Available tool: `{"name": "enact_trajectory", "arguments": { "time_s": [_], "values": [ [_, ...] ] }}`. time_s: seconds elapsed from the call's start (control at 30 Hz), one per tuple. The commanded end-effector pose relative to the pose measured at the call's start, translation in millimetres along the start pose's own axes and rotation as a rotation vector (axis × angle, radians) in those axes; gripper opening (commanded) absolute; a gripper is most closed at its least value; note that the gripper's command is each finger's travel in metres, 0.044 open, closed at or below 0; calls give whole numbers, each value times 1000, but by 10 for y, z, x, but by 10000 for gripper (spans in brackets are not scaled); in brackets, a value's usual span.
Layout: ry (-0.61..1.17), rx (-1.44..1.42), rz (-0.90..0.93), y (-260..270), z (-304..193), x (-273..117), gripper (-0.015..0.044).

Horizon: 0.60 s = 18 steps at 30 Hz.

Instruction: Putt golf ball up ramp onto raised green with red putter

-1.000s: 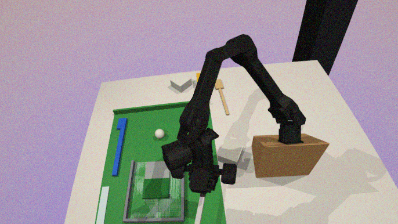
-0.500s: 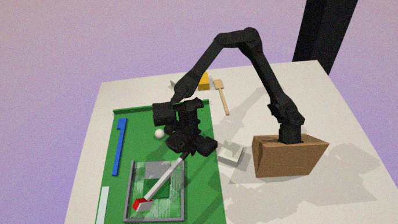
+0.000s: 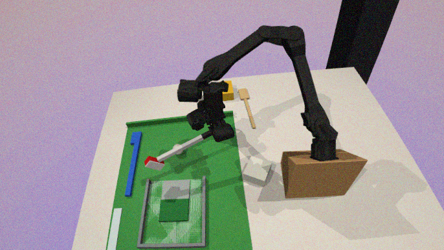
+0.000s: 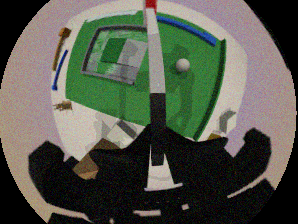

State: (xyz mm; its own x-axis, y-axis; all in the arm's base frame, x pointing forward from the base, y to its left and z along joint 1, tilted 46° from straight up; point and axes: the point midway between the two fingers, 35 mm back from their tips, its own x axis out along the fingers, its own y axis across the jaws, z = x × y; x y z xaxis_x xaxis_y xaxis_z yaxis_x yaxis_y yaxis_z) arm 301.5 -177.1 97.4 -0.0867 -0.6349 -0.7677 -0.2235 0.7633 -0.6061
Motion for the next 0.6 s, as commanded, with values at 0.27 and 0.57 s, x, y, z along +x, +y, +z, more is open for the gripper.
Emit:
{"name": "enact_trajectory", "arguments": {
  "time_s": [0.27,0.57],
  "values": [
    [57,371,-103,-785,-736,-190,0],
    [57,371,-103,-791,-737,-139,0]
  ]
}}
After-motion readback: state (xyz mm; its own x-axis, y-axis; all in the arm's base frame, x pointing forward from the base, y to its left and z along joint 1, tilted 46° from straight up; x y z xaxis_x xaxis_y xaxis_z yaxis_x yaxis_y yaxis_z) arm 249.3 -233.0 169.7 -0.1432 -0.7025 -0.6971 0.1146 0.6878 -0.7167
